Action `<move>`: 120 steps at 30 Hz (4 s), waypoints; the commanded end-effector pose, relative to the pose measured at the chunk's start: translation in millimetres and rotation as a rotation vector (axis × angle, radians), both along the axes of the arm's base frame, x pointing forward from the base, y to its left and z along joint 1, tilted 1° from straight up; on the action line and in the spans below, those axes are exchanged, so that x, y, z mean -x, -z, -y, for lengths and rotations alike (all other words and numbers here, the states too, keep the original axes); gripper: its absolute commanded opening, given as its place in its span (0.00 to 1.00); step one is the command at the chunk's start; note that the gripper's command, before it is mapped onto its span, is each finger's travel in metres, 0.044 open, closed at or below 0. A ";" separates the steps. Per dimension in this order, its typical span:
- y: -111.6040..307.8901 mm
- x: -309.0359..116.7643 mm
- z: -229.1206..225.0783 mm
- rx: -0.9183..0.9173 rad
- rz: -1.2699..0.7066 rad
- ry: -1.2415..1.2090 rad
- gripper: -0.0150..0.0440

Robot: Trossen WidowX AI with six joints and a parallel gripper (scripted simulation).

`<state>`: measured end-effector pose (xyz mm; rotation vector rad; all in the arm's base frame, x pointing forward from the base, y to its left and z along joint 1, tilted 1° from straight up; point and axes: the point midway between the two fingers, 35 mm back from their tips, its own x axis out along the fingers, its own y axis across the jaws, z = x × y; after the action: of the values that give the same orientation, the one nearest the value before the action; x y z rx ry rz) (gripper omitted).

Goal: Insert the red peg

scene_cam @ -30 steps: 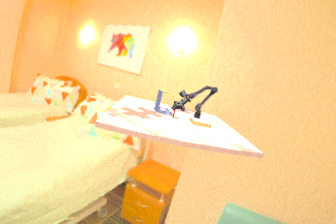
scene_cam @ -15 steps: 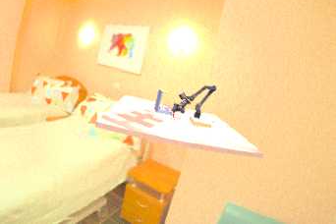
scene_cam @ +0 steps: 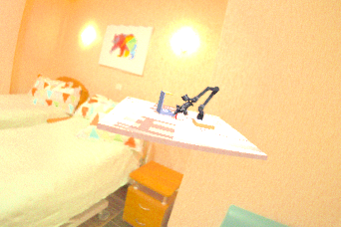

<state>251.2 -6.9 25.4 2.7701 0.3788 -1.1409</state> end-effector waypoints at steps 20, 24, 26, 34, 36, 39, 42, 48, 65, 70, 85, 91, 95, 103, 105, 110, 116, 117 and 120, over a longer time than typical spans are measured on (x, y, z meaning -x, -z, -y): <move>-19.0 -2.5 0.3 0.000 -0.001 0.002 0.25; -26.8 -2.8 0.1 0.000 -0.002 0.003 0.25; -30.7 -2.8 0.0 0.000 -0.002 0.003 0.25; -46.8 -1.6 -1.0 0.000 -0.004 0.005 0.25; -49.8 -1.0 -1.4 -0.001 -0.005 0.005 0.25; -51.7 -0.1 -2.0 -0.001 -0.005 0.005 0.25; -52.0 -0.5 -1.3 0.000 -0.005 0.005 0.25; -54.1 -6.0 6.6 0.004 -0.010 0.005 0.25; -58.4 -21.4 32.8 0.011 -0.019 0.006 0.25; -59.2 -25.6 41.4 0.012 -0.021 0.006 0.25; -60.2 -36.8 69.2 0.014 -0.021 0.008 0.25; -60.0 -40.6 81.2 0.014 -0.019 0.010 0.25; -59.7 -42.9 89.5 0.014 -0.018 0.011 0.25; -58.5 -46.7 106.7 0.014 -0.013 0.014 0.25; -58.1 -47.6 111.1 0.014 -0.012 0.014 0.25; -57.0 -49.3 122.3 0.013 -0.008 0.017 0.25; -55.6 -51.1 133.8 0.013 -0.003 0.019 0.25; -55.6 -52.9 133.8 0.013 -0.003 0.019 0.25; -55.5 -62.8 133.5 0.013 -0.001 0.020 0.25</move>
<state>305.5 -139.1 79.5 2.7679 0.3456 -1.1529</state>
